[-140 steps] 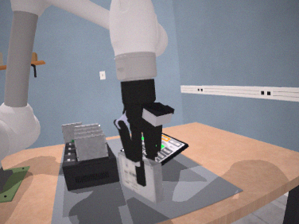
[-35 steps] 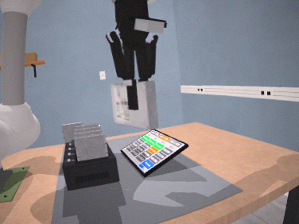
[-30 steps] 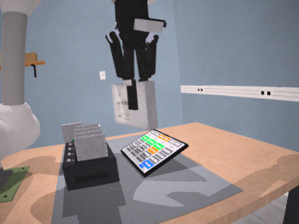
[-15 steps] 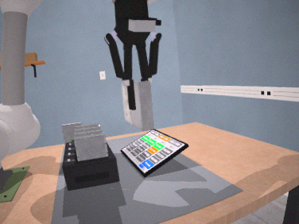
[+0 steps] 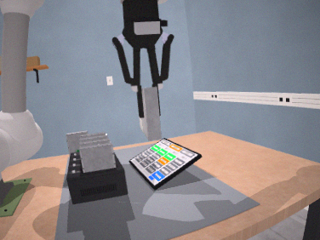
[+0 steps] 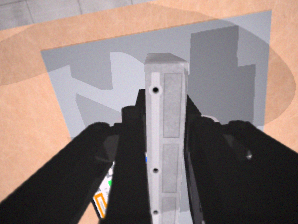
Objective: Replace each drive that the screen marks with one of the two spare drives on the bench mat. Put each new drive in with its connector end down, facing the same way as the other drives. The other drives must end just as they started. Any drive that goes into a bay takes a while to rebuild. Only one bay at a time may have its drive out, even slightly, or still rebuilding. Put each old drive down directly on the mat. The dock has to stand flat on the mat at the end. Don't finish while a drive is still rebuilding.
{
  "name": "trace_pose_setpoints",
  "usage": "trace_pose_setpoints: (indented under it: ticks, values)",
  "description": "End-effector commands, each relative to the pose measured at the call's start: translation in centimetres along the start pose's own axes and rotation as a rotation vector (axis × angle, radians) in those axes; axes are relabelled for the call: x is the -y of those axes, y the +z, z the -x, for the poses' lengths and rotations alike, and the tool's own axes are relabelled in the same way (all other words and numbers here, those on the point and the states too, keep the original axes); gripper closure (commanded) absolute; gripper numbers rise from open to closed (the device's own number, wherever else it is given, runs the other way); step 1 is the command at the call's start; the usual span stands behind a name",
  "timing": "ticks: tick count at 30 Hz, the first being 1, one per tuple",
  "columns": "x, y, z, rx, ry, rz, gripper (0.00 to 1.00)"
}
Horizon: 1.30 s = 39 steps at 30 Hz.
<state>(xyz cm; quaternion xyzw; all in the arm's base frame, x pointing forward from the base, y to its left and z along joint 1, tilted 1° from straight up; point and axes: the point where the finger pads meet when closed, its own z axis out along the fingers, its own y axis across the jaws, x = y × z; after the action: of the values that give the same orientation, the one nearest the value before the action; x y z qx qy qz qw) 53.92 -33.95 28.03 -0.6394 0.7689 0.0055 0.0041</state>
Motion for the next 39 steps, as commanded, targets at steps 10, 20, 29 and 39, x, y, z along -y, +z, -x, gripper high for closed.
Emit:
trace_pose_setpoints:
  ticks: [10,20,29,39]
  values:
    - [0.03,-0.08,0.00,0.000,0.115,-0.001,0.90]
    - [0.03,-0.08,0.00,0.000,0.319,-0.001,0.90]
    - [0.03,-0.08,0.00,0.000,0.485,-0.001,0.90]
    - [0.03,-0.08,0.00,0.000,0.505,-0.001,0.90]
